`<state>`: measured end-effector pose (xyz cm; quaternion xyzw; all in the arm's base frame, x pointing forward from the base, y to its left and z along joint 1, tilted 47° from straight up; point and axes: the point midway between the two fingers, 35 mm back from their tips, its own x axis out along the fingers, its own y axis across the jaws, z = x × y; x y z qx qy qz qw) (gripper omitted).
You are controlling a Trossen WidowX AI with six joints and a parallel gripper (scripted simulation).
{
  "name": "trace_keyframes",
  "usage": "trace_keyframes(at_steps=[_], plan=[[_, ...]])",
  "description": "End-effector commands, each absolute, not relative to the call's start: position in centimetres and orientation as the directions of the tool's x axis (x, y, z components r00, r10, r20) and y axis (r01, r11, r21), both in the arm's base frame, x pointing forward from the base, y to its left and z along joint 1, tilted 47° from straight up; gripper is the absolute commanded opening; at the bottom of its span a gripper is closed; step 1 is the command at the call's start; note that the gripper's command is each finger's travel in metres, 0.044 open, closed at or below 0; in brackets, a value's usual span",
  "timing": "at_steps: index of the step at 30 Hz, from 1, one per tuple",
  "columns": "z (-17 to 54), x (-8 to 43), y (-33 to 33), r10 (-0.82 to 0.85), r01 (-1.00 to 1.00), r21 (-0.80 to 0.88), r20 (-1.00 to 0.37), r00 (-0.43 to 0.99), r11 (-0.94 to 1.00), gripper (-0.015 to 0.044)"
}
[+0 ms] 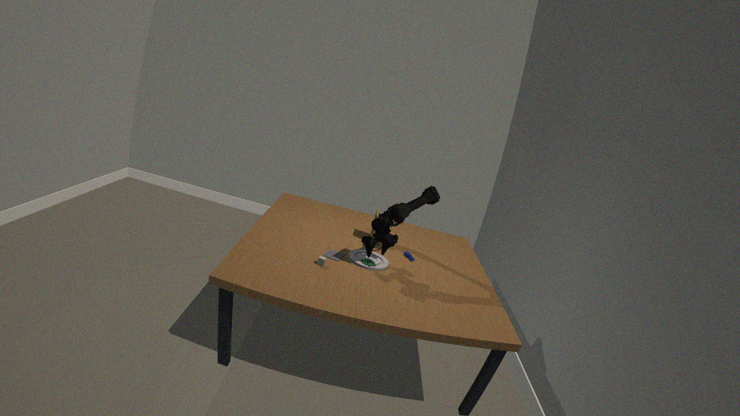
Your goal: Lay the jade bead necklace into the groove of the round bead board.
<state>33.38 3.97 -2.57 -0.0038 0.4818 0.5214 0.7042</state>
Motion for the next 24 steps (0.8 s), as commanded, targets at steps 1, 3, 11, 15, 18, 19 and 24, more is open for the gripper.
trace_keyframes(at_steps=[1, 3, 11, 15, 18, 19, 24], plan=[[-2.4, 33.4, 3.9, 0.728, -0.744, 0.489, -0.686, -0.005, 0.456, 0.044], [-2.4, 33.4, 3.9, 0.728, -0.744, 0.489, -0.686, -0.005, 0.456, 0.044], [-2.4, 33.4, 3.9, 0.728, -0.744, 0.489, -0.686, -0.005, 0.456, 0.044], [-2.4, 33.4, 3.9, 0.728, -0.744, 0.489, -0.686, -0.005, 0.456, 0.044], [-2.4, 33.5, 3.8, 0.728, -0.731, 0.499, -0.686, -0.005, 0.465, 0.0414], [-2.6, 33.6, 3.5, 0.727, -0.693, 0.527, -0.686, -0.005, 0.492, 0.0387], [-4.6, 34.2, 0.9, 0.726, -0.24, 0.705, -0.688, -0.004, 0.667, 0.038]])
